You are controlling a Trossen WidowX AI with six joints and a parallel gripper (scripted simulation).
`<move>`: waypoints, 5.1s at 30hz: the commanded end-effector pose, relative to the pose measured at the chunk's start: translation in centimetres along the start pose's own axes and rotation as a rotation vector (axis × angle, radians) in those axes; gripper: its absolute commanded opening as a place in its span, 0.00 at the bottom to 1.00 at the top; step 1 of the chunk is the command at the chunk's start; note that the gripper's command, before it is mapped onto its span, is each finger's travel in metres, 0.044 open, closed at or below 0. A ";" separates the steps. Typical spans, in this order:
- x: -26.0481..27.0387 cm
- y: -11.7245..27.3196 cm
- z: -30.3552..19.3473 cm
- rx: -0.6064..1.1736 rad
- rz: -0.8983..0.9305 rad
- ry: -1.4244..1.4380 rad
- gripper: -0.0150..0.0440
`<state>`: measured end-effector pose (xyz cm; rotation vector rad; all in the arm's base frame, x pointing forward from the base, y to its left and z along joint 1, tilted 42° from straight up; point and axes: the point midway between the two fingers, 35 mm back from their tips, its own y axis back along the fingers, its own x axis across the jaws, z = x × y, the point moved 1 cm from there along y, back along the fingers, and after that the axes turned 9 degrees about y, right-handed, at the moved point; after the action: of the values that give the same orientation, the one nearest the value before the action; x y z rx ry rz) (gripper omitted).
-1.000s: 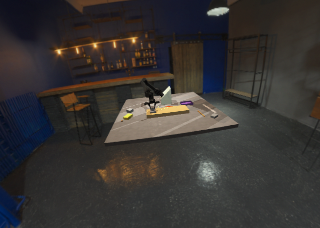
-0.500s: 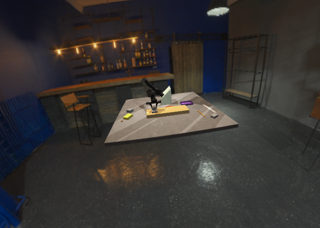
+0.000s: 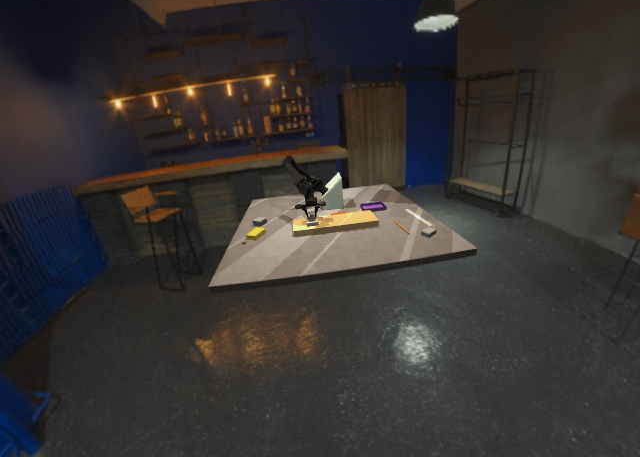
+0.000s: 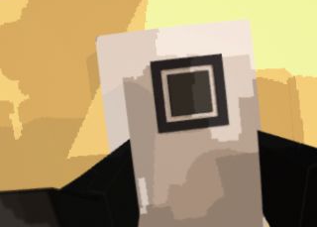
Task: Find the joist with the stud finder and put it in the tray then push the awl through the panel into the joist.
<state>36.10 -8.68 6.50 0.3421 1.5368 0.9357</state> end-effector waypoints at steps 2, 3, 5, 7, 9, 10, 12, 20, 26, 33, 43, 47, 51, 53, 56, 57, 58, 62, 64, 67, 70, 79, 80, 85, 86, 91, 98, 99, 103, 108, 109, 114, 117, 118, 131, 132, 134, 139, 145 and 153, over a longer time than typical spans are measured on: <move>0.9 -0.1 0.1 0.001 0.002 0.002 0.25; 1.0 -0.1 0.1 0.001 0.003 0.002 0.25; 1.3 -0.1 0.2 0.001 0.003 0.002 0.25; 1.6 -0.1 0.2 0.001 0.003 0.002 0.25; 1.8 -0.1 0.3 0.001 0.003 0.002 0.25; 2.0 -0.1 0.3 0.001 0.003 0.002 0.25; 2.2 -0.1 0.3 0.001 0.003 0.002 0.25; 3.3 -0.1 0.5 0.001 0.004 0.002 0.25; 4.2 -0.1 0.6 0.001 0.004 0.002 0.25; 5.1 -0.1 0.8 0.001 0.005 0.002 0.25; 6.5 0.0 1.0 0.000 0.006 0.001 0.25; 7.0 0.0 1.0 0.000 0.006 0.001 0.25; 7.6 0.0 1.1 0.000 0.006 0.001 0.25; 7.8 0.0 1.2 0.000 0.006 0.001 0.25; 8.2 0.0 1.2 0.000 0.007 0.001 0.25; 8.4 0.0 1.3 0.000 0.007 0.001 0.25; 8.5 0.0 1.3 0.000 0.007 0.001 0.25; 9.1 0.0 1.4 0.000 0.007 0.001 0.25; 9.3 0.0 1.4 0.000 0.007 0.001 0.25; 9.7 0.0 1.5 0.000 0.007 0.001 0.25; 10.1 0.0 1.5 0.000 0.008 0.001 0.25; 11.4 0.0 1.7 0.000 0.008 0.000 0.25; 11.5 0.0 1.7 0.000 0.008 0.000 0.25; 12.2 0.0 1.8 0.000 0.009 0.000 0.25; 12.3 0.0 1.9 0.000 0.009 0.000 0.25; 13.0 0.0 2.0 -0.001 0.009 0.000 0.25; 13.9 0.1 2.1 -0.001 0.010 0.000 0.25; 14.1 0.1 2.1 -0.001 0.010 0.000 0.25; 14.6 0.1 2.2 -0.001 0.010 0.000 0.25; 15.3 0.1 2.3 -0.001 0.011 0.000 0.25; 15.4 0.1 2.4 -0.001 0.011 -0.001 0.25; 16.1 0.1 2.5 -0.001 0.011 -0.001 0.25; 16.5 0.1 2.5 -0.001 0.011 -0.001 0.25; 16.7 0.1 2.5 -0.001 0.011 -0.001 0.25; 18.4 0.1 2.8 -0.002 0.013 -0.001 0.25; 18.6 0.1 2.9 -0.002 0.013 -0.001 0.25; 18.8 0.2 2.9 -0.002 0.013 -0.002 0.25; 19.5 0.2 3.0 -0.002 0.013 -0.002 0.25; 20.3 0.2 3.1 -0.002 0.014 -0.002 0.25; 21.4 0.2 3.3 -0.003 0.014 -0.002 0.25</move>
<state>34.60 7.02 -7.47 0.3485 1.5316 0.9458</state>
